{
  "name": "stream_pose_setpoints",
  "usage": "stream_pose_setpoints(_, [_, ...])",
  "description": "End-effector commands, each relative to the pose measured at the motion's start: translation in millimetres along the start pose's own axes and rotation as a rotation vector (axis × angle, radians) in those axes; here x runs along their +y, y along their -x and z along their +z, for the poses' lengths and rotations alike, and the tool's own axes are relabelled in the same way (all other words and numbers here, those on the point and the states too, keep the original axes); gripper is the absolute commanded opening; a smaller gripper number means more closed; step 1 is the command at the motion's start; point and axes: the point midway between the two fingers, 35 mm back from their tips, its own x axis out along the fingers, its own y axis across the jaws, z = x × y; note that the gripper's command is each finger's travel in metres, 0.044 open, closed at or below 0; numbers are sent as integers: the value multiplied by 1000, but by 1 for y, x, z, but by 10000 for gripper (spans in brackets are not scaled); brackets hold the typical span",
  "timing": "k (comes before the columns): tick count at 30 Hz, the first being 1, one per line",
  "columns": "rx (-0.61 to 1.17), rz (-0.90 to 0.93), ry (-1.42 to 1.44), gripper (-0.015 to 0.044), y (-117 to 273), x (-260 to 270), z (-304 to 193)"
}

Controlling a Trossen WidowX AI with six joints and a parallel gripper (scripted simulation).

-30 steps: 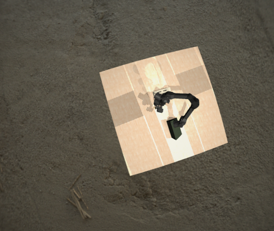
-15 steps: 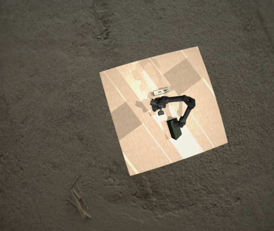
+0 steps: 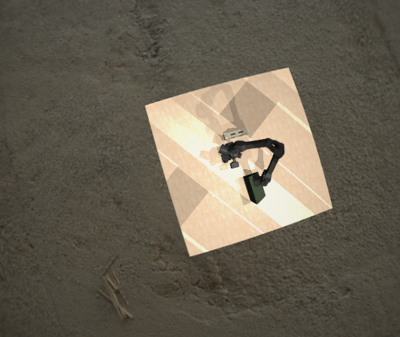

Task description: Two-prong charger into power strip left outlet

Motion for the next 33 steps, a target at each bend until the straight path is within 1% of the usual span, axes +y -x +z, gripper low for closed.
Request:
stream_pose_setpoints(1, [6,-1,7,440,-6,0,0])
stream_pose_setpoints(30, [8,-1,6,440,-48,0,1])
stream_pose_setpoints(33, [2,-1,-2,361,-45,-1,2])
